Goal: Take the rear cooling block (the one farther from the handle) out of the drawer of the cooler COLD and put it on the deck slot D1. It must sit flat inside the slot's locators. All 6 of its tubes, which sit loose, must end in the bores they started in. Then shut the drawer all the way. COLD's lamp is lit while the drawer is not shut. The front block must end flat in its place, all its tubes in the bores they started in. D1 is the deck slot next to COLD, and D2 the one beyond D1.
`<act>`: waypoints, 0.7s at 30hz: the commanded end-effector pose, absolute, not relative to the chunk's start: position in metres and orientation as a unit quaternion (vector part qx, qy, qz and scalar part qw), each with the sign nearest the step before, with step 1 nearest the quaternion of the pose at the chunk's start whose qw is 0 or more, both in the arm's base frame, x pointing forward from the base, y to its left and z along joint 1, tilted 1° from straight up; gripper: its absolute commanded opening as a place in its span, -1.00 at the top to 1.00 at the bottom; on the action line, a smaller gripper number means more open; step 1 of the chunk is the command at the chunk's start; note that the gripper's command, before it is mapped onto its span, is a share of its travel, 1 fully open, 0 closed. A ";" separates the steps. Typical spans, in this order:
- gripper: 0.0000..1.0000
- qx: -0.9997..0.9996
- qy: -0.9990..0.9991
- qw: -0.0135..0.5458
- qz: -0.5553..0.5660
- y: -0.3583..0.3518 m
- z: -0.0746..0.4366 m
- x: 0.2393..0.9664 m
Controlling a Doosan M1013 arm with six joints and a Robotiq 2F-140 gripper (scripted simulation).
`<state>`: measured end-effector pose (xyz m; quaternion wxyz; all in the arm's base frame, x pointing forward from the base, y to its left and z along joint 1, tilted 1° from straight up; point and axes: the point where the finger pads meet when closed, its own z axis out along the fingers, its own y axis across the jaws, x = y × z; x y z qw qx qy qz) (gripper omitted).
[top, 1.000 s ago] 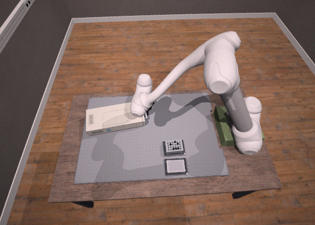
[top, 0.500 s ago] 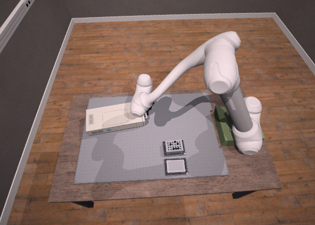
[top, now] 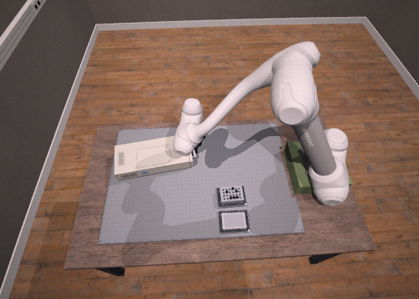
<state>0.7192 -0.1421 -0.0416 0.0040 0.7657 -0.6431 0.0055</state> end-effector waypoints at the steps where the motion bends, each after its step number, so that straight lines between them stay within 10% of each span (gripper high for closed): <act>1: 0.80 0.766 -0.643 0.004 0.006 -0.142 -0.041 0.720; 21: 0.80 0.766 -0.643 0.004 0.006 -0.143 -0.041 0.713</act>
